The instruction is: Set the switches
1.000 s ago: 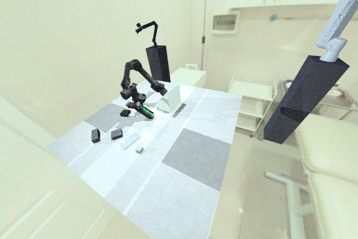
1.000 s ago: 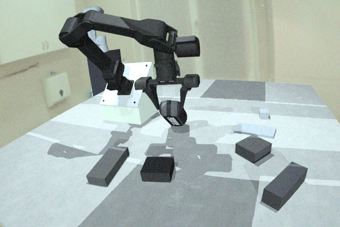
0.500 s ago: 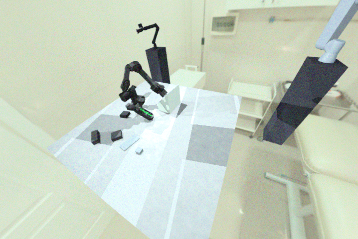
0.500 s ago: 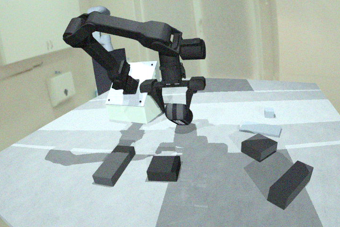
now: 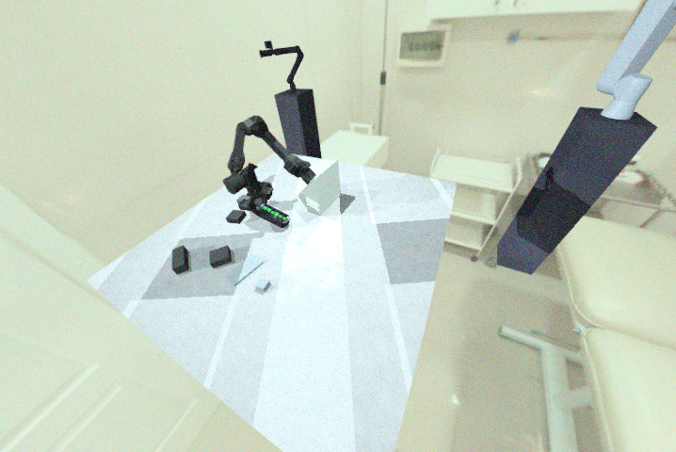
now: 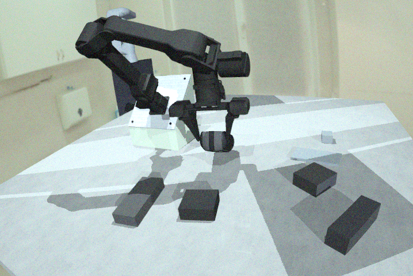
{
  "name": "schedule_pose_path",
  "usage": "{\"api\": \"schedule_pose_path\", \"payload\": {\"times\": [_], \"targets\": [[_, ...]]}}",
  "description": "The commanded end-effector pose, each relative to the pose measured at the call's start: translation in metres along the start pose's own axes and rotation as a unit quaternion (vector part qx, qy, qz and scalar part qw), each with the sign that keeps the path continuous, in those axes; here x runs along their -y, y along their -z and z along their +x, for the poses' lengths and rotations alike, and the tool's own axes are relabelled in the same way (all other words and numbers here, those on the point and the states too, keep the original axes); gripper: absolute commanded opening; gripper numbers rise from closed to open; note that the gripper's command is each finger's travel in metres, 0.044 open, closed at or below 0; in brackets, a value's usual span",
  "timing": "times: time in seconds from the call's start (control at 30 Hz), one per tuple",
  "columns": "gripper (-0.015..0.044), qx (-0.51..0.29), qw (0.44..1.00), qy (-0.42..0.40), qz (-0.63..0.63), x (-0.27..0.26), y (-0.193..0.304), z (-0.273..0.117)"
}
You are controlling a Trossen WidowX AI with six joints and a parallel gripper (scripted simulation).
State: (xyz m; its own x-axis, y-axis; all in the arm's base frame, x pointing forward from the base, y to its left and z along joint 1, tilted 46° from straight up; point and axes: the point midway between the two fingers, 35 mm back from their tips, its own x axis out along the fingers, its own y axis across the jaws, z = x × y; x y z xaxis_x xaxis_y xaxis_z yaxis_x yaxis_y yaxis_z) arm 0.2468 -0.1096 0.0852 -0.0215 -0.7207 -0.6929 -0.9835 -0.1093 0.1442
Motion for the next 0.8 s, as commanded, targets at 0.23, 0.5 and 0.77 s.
{"api": "schedule_pose_path", "payload": {"times": [0.23, 0.5, 0.77], "targets": [[0.0338, 0.0, 1.0, -0.001, -0.005, -0.001, 0.004, 0.007], [0.0338, 0.0, 1.0, -0.001, -0.005, -0.001, 0.008, 0.012], [0.0338, 0.0, 1.0, -0.001, -0.005, -0.001, 0.011, 0.017]]}}
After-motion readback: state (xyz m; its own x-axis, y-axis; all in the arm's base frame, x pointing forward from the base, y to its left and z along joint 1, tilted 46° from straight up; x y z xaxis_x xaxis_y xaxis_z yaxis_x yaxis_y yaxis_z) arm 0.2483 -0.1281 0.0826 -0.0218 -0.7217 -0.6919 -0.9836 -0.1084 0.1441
